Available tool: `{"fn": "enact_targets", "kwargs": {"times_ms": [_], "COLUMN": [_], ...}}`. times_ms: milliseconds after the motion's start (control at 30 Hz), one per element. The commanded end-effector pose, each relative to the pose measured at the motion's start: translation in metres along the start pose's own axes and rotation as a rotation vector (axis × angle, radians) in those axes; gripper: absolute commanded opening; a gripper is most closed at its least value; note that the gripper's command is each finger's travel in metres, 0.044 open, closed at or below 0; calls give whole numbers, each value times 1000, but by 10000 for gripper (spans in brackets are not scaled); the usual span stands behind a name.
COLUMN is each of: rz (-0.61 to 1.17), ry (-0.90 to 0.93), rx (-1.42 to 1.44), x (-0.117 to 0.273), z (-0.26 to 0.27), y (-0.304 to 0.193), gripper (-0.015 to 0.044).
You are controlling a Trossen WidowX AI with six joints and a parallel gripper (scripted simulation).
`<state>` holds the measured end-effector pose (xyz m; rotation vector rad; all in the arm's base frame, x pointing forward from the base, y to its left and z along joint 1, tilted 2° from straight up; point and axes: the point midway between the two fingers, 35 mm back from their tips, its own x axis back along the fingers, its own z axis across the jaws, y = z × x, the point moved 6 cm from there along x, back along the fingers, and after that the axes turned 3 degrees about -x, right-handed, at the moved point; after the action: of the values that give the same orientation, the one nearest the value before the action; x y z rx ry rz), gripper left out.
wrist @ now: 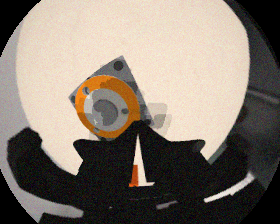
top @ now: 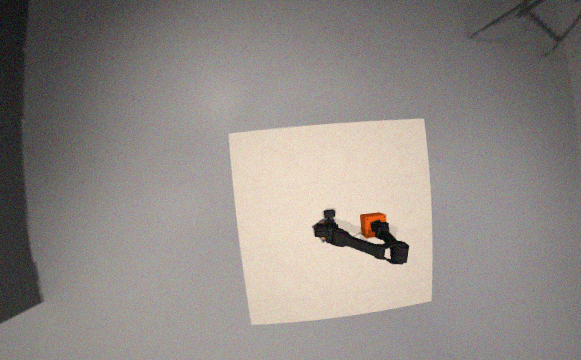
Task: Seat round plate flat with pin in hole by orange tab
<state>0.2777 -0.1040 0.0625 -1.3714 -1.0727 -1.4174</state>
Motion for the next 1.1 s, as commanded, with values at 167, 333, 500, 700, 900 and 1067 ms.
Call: {"fn": "enact_targets", "kwargs": {"times_ms": [167, 333, 500, 700, 900, 1067], "rz": [-10, -10, -11, -11, -12, -12], "ry": [1, 1, 2, 2, 2, 2], "rx": [3, 3, 3, 3, 3, 3], "x": [1, 2, 2, 2, 3, 3], "z": [0, 0, 2, 5, 8, 12], "y": [11, 15, 21, 27, 33, 38], "gripper": [0, 0, 0, 0, 0, 0]}}
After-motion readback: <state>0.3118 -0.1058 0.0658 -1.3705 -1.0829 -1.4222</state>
